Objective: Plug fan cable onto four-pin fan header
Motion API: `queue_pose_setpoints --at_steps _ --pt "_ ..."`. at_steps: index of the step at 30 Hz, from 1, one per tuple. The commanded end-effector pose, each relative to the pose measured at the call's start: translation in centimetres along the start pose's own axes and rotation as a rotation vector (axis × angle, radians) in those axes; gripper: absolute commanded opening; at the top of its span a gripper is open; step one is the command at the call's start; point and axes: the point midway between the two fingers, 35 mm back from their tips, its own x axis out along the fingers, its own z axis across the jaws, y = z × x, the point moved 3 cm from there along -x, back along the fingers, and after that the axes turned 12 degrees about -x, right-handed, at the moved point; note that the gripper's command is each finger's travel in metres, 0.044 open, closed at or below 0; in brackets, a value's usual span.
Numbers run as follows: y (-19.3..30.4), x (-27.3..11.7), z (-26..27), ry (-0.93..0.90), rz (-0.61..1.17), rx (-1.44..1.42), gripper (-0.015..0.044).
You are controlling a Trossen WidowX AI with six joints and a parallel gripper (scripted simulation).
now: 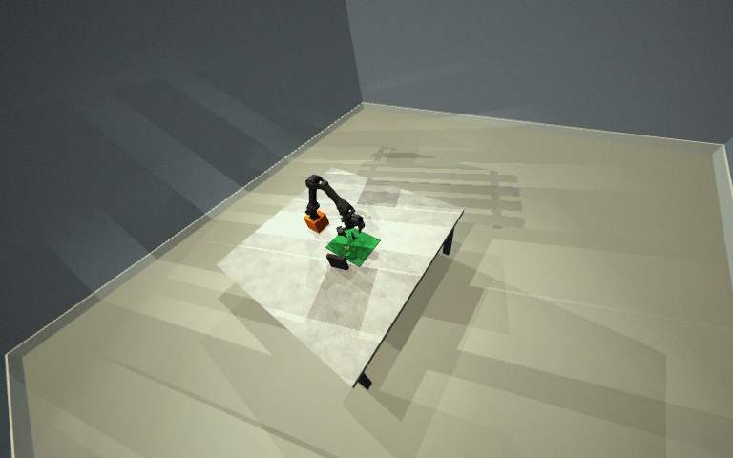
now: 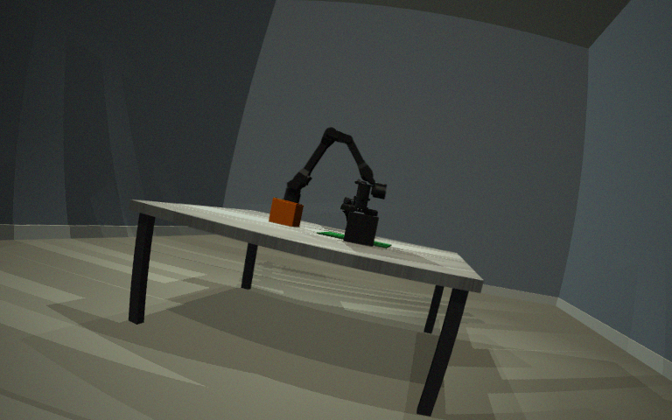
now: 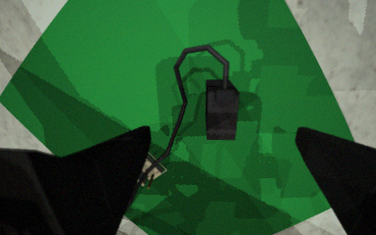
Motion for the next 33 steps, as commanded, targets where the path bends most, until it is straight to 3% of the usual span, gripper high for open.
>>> queue_pose_setpoints --at_steps 1,19,27,33 --pt "-0.1 0.7 0.0 0.003 -0.004 0.004 0.0440" --pt "-0.2 3.2 0.0 0.003 -0.005 0.004 0.0440" --pt "-0.1 3.0 0.1 -0.001 -0.002 0.000 0.0230" --pt "-0.1 3.0 0.1 -0.001 -0.002 0.000 0.0190"
